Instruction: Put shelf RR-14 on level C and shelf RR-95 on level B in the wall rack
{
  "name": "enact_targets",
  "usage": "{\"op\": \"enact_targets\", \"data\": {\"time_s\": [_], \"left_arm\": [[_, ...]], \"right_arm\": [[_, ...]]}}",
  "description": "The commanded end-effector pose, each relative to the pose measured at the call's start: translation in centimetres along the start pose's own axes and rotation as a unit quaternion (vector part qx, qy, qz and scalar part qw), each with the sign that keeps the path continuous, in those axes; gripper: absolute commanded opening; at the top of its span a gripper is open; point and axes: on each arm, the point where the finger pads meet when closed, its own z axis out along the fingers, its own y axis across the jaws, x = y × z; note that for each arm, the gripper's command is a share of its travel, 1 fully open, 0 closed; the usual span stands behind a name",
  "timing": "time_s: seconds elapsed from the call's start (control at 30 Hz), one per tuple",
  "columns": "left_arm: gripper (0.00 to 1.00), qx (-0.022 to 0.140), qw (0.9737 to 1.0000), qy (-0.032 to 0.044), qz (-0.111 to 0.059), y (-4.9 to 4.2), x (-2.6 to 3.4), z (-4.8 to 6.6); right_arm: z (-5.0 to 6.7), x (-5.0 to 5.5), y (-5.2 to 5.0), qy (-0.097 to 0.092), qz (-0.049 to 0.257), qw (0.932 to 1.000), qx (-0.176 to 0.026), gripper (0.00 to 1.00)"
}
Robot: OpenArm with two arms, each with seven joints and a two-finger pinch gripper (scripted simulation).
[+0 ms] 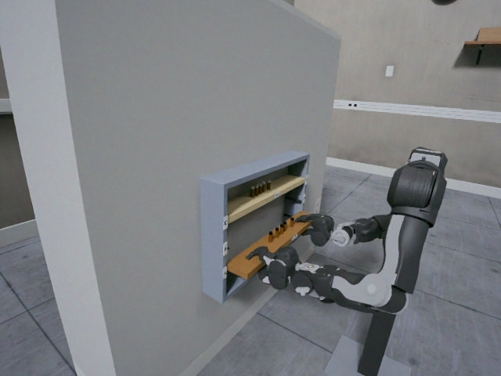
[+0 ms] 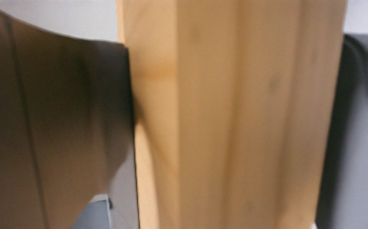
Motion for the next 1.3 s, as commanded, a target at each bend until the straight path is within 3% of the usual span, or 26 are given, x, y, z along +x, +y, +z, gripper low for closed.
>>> {"op": "enact_targets", "data": {"time_s": [0.0, 0.83, 1.27], "left_arm": [[0.00, 0.015, 0.9999, 0.0013, 0.001, -0.76, 0.02, 0.0], [0.00, 0.015, 0.9999, 0.0013, 0.001, -0.74, 0.01, -2.7], [0.00, 0.015, 0.9999, 0.0013, 0.001, -2.43, 0.01, -2.8]], "right_arm": [[-0.1, 0.1, 0.8, 0.001, 0.000, 0.9999, -0.014, 0.00], [-2.7, 0.1, 0.7, 0.001, 0.000, 0.9999, -0.014, 0.00], [-2.8, 0.1, 2.4, 0.001, 0.000, 0.9999, -0.014, 0.00]]}}
